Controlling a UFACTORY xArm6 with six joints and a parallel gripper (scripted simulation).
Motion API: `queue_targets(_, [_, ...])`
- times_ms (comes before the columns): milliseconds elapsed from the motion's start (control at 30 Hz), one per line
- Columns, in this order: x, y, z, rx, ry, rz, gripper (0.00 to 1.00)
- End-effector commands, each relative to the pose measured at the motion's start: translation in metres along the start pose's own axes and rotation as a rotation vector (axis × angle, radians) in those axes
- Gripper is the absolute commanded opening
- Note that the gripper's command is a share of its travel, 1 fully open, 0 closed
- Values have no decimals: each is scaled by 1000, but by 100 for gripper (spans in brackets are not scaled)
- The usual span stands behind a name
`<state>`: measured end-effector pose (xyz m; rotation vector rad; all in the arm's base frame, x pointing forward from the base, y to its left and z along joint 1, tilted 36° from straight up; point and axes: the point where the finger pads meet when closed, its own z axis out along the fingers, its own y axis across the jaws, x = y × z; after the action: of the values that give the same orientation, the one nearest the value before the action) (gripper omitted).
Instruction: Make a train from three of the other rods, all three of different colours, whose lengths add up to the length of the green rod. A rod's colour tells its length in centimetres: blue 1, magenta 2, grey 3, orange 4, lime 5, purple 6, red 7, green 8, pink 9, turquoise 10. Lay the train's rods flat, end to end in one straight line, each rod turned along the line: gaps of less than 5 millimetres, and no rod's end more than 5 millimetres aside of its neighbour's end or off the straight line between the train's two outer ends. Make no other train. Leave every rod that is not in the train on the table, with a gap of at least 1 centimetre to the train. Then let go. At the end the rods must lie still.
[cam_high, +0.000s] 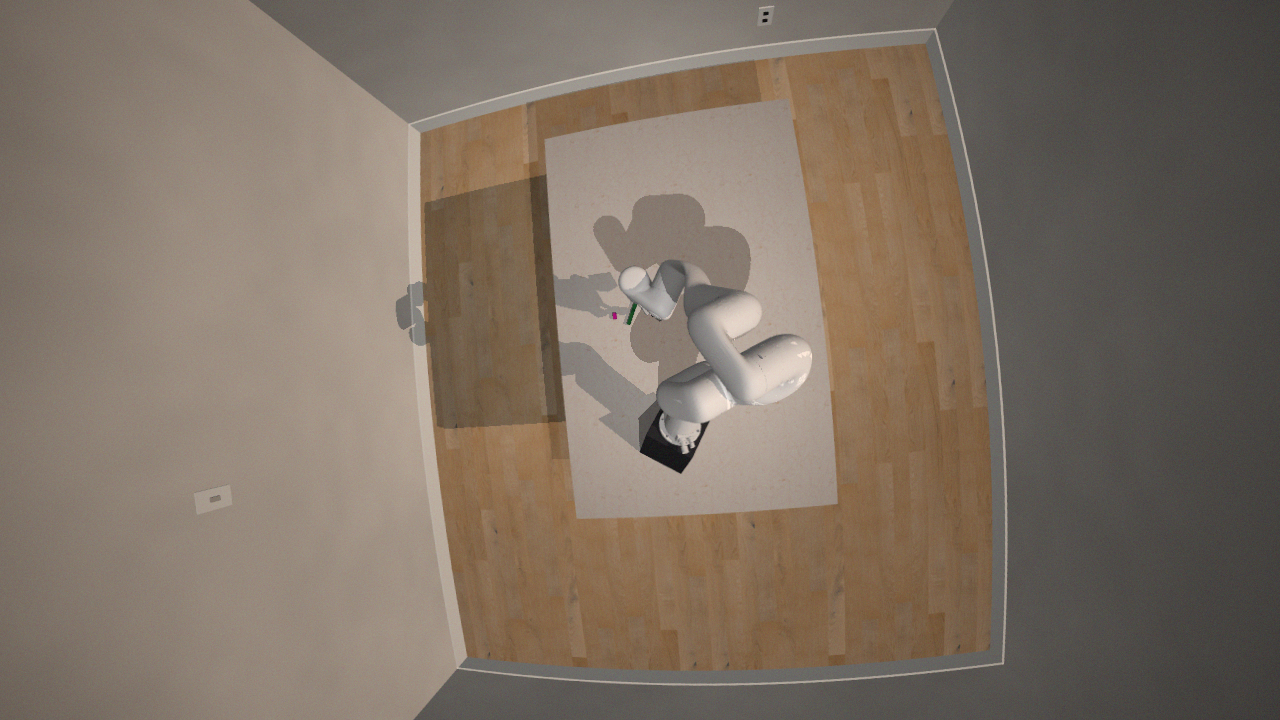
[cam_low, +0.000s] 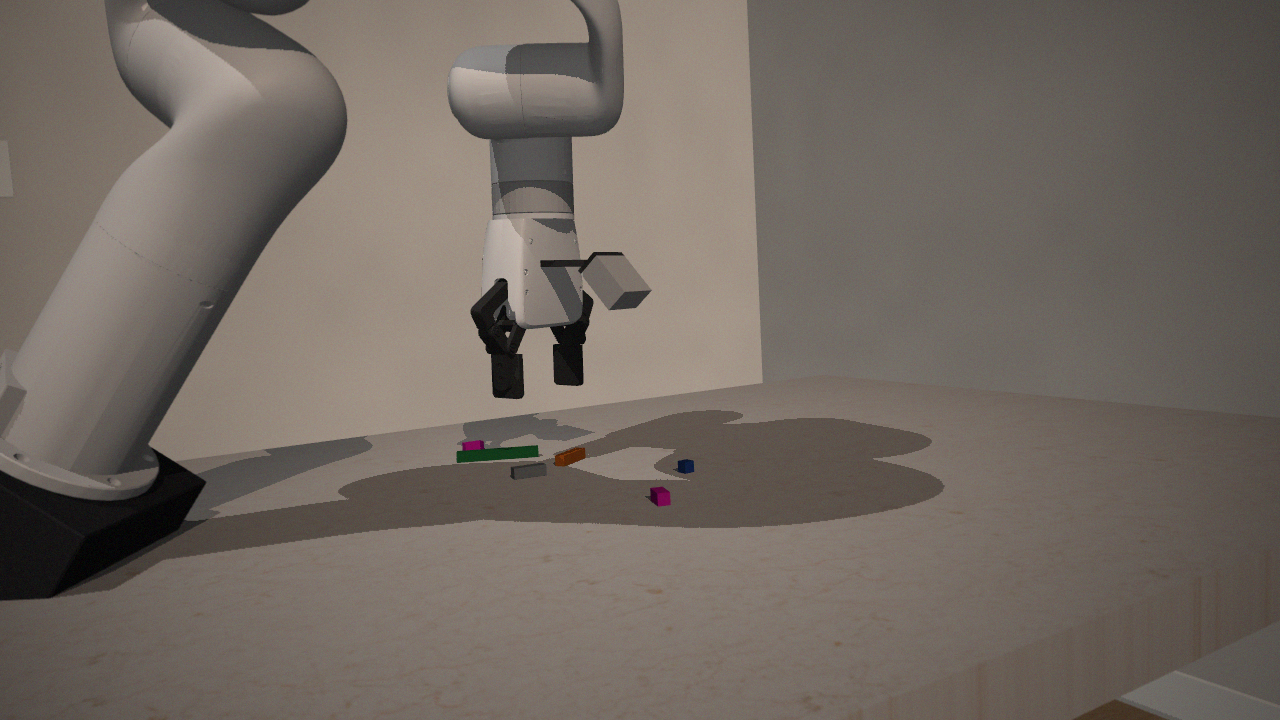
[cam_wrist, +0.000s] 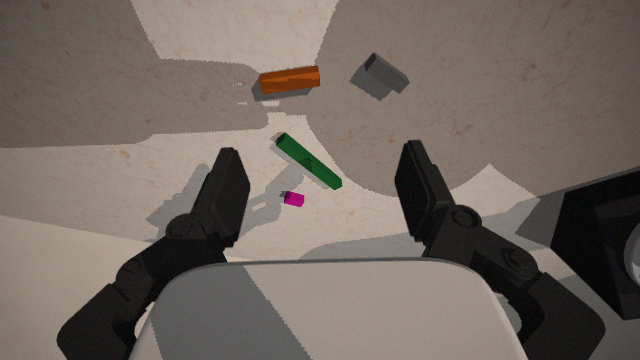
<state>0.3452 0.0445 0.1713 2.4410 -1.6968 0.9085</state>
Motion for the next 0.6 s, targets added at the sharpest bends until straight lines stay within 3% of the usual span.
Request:
queue_targets(0, [-13, -9, 0, 2, 27, 166, 100])
queue_targets(333, [-40, -21, 1, 9, 29, 450, 100])
queue_targets(567, [-43, -22, 1, 10, 29, 480, 100])
